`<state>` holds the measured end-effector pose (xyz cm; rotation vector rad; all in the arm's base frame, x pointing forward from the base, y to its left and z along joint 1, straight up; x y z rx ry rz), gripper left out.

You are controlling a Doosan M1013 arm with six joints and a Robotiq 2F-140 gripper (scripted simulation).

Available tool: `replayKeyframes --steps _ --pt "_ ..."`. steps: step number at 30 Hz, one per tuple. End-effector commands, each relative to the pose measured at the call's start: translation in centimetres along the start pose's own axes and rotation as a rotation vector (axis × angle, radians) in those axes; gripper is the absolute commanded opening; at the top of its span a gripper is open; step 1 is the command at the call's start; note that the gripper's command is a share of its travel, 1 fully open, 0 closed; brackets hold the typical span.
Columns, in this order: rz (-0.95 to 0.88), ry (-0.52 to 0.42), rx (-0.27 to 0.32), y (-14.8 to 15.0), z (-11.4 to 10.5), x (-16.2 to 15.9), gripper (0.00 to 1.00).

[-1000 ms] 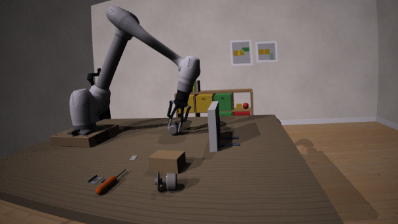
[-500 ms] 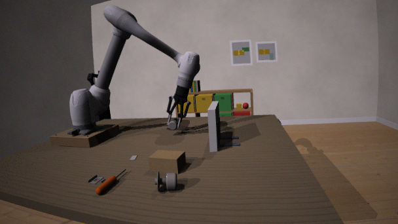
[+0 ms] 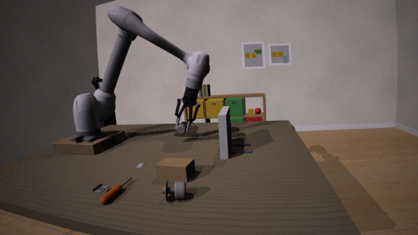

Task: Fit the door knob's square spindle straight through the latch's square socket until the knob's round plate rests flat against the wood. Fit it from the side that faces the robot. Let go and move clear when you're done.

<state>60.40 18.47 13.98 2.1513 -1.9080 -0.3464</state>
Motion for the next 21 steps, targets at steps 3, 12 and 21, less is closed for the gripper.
replayKeyframes --steps 3,12,21 --pt "0.0 0.0 0.0 0.4 -1.1 0.0 0.42" --pt "0.0 0.0 0.0 0.7 -2.0 0.0 0.42" --pt "0.0 0.0 0.0 0.7 -2.0 0.0 0.42"
Point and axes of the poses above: the point where the finger pads meet when closed, its own z axis out along the fingers, its own y axis across the jaws, x = y × z, the point moved 10 cm from there along -z, back along the fingers, and after that the axes turned 1 degree about -z, right-handed, at the moved point
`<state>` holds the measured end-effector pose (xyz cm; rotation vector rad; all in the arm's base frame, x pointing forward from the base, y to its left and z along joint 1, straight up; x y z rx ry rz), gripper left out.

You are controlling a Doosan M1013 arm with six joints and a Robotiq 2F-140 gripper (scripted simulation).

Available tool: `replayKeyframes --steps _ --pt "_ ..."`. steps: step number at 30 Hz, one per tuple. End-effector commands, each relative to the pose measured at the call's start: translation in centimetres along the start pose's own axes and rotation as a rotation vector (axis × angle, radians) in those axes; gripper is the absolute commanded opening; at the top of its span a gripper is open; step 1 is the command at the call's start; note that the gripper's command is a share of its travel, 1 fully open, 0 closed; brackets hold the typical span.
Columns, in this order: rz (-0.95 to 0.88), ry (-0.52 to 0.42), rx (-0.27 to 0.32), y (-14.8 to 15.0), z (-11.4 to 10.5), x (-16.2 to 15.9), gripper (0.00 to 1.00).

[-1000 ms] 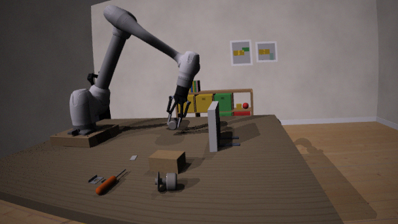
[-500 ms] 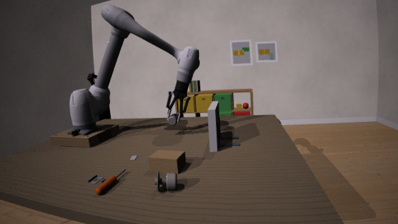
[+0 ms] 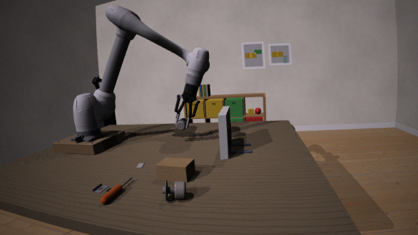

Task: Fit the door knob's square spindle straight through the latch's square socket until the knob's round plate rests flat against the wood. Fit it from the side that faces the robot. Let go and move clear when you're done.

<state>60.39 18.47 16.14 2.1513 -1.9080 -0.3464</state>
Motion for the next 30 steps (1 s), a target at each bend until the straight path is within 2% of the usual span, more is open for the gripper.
replayKeyframes --steps 1,12,20,30 --pt "0.0 0.0 0.0 0.0 0.0 0.0 0.42" --pt "0.005 0.0 0.001 0.0 0.0 0.0 0.42" --pt "0.195 -0.01 0.045 0.1 -0.3 0.7 0.42" --pt "0.229 -0.011 0.053 -0.5 -0.8 2.0 0.42"
Point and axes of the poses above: the point where the finger pads meet when closed, its own z axis out along the fingers, its own y axis across the jaws, x = y × z, the point moved 10 cm from there along -z, back along the fingers, and after that the axes turned 1 degree about -z, right-handed, at the moved point
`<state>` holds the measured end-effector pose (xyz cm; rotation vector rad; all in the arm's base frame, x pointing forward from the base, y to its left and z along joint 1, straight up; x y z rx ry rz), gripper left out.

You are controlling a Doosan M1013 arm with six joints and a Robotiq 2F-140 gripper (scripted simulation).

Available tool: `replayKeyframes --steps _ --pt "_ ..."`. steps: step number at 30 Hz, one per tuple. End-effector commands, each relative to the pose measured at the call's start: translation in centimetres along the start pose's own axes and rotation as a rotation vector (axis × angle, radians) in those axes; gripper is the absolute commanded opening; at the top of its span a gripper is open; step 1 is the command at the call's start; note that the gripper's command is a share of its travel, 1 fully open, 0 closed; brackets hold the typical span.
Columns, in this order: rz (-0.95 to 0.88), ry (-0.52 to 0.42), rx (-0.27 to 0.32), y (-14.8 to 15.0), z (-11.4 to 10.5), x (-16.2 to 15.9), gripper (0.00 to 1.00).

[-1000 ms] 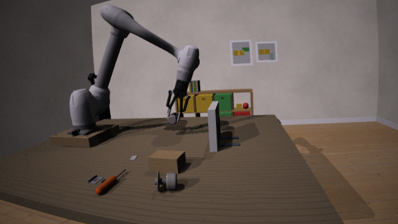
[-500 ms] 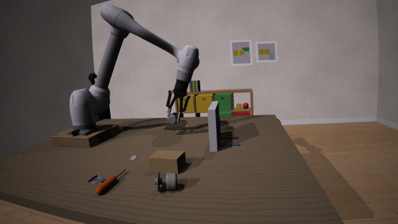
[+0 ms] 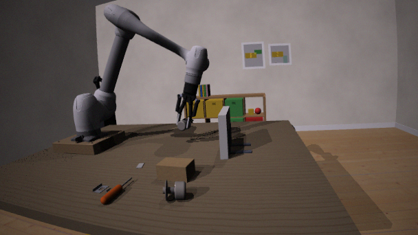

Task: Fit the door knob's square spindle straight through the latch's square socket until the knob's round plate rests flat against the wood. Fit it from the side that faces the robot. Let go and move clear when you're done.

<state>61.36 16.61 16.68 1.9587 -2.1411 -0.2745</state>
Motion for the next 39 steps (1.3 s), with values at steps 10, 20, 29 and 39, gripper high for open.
replayKeyframes --steps 10,20,29,39 --pt "0.182 -0.009 0.042 -0.8 -0.7 1.5 0.42" --pt "0.331 -0.016 0.076 -0.8 -0.8 1.9 0.42" --pt "0.378 -0.019 0.086 -1.9 -1.5 3.2 0.42" --pt "0.572 -0.029 0.131 -2.4 -1.9 4.2 0.42"
Point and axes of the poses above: the point where the finger pads meet when closed, its own z axis out along the fingers, its own y axis across the jaws, x = y × z, the point moved 10 cm from there along -z, back along the fingers, and after that the axes turned 1 degree about -z, right-handed, at the moved point
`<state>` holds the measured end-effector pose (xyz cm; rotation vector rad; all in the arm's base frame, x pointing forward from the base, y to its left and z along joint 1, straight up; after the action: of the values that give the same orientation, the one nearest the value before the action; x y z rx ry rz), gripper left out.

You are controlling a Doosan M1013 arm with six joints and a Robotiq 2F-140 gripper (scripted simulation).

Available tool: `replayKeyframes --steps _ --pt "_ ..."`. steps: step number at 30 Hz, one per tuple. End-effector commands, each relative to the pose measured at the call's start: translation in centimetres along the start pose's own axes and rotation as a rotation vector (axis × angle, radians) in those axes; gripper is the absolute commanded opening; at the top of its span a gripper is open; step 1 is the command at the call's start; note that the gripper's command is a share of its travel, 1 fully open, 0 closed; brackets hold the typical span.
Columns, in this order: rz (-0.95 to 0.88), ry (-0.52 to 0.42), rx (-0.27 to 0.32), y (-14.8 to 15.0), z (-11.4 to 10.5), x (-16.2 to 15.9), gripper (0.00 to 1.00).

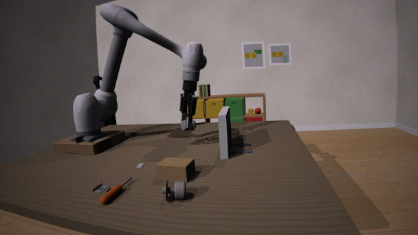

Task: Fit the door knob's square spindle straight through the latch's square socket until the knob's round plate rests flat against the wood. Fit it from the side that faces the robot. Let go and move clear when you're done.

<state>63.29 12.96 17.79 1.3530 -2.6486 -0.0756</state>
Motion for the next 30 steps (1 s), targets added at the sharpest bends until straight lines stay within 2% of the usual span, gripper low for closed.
replayKeyframes --steps 1,8,15,18,24,30 --pt "0.032 0.0 0.009 -1.3 -0.4 0.4 0.42" --pt "0.048 -0.001 0.013 -1.5 -0.5 0.5 0.42" --pt "0.226 -0.01 0.054 -1.7 -0.6 0.7 0.42" --pt "0.226 -0.01 0.054 -3.2 -1.0 1.2 0.42" --pt "0.242 -0.01 0.058 -3.2 -1.0 1.2 0.42" --pt "0.4 -0.018 0.094 -3.2 -1.1 1.2 0.42"
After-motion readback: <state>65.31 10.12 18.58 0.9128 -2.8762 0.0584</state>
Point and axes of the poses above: the point where the finger pads meet when closed, its own z axis out along the fingers, its own y axis across the jaws, x = y × z, the point moved 10 cm from there along -z, back along the fingers, and after that the axes turned 1 degree about -z, right-handed, at the moved point
